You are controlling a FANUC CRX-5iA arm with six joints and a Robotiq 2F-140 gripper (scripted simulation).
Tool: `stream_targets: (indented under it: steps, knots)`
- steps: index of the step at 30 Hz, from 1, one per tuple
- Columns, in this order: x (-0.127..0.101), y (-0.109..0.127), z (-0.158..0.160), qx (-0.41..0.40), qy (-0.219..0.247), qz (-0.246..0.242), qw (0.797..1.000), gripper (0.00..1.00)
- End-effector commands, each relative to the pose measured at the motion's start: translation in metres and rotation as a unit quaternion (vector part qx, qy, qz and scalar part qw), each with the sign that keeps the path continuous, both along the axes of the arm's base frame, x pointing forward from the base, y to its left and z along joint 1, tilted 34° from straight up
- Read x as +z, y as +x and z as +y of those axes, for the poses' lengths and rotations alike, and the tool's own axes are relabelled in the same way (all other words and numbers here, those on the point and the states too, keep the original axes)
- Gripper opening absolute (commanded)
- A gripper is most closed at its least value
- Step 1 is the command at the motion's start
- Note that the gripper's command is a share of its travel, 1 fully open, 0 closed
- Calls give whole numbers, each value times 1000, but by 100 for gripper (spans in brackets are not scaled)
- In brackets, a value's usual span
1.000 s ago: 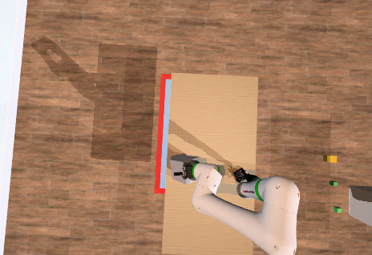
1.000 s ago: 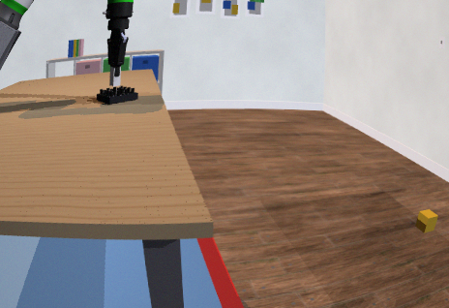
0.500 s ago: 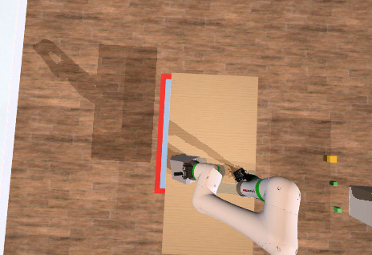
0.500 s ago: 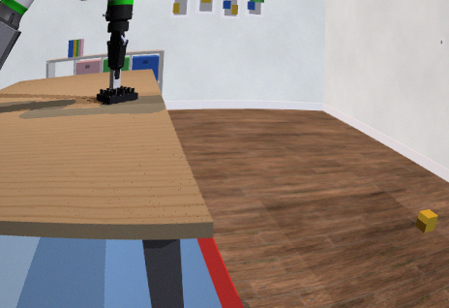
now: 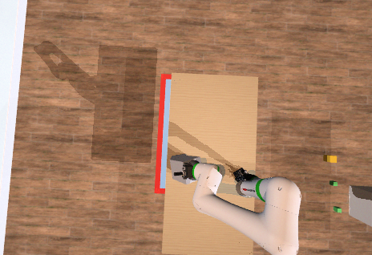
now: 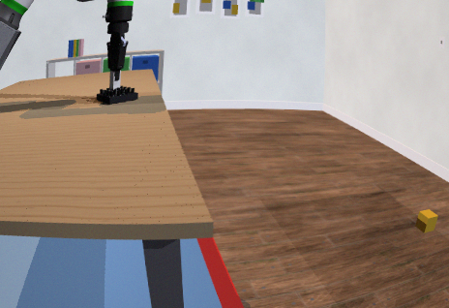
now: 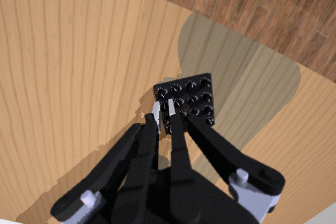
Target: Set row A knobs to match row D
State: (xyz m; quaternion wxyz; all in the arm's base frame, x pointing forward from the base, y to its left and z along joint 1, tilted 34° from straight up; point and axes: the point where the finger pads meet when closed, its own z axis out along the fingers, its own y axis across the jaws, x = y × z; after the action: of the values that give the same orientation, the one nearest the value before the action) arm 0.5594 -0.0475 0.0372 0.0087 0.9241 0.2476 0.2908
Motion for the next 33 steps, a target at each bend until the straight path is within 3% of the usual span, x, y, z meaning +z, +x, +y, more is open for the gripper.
stream_targets:
  steps: [1, 32, 33]
  knots:
    - [0, 0, 0, 0, 0, 0, 1000, 12]
    - [0, 0, 0, 0, 0, 0, 1000, 12]
    - [0, 0, 0, 0, 0, 0, 1000, 5]
